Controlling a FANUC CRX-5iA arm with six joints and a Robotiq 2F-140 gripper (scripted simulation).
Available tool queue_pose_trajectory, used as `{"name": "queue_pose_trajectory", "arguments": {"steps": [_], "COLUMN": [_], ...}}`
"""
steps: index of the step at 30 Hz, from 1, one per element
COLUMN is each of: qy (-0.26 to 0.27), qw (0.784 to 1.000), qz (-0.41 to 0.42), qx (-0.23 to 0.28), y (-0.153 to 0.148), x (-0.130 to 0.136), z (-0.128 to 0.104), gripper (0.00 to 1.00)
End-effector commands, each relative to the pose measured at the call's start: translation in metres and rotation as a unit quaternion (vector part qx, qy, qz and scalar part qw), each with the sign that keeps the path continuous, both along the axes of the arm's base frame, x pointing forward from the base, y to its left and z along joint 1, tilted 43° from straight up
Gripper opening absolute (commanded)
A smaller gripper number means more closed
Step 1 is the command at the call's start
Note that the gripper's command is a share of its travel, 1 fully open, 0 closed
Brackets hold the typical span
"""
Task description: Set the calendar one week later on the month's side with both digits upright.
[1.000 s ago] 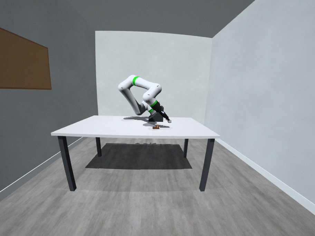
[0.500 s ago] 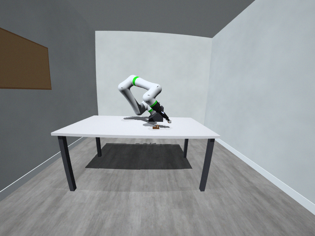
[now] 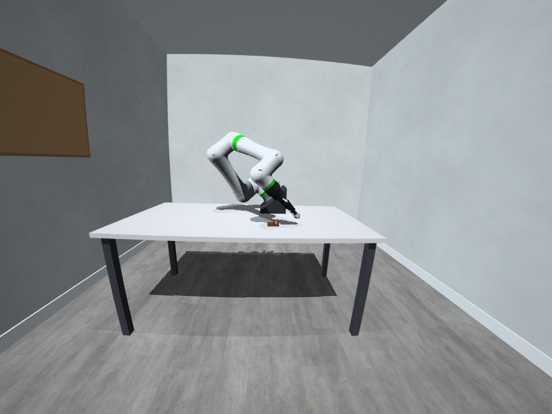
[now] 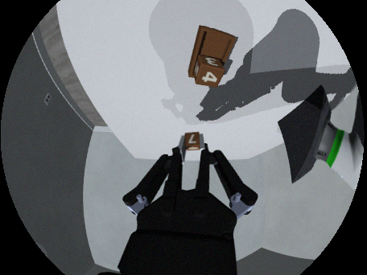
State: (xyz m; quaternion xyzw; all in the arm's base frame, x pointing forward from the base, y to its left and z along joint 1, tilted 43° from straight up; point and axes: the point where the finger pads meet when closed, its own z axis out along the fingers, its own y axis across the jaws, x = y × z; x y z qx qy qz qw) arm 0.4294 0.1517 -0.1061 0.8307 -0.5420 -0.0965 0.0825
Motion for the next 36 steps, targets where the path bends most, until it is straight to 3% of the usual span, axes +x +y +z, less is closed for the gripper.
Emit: {"name": "queue_pose_trajectory", "arguments": {"steps": [1, 36], "qy": [0.0, 0.0], "qw": [1.0, 1.0], "qz": [0.0, 0.0], "qx": [0.0, 0.0], "y": [-0.003, -0.029], "x": [0.001, 0.005], "z": [-0.004, -0.032], "gripper": [0.16, 0.16]}}
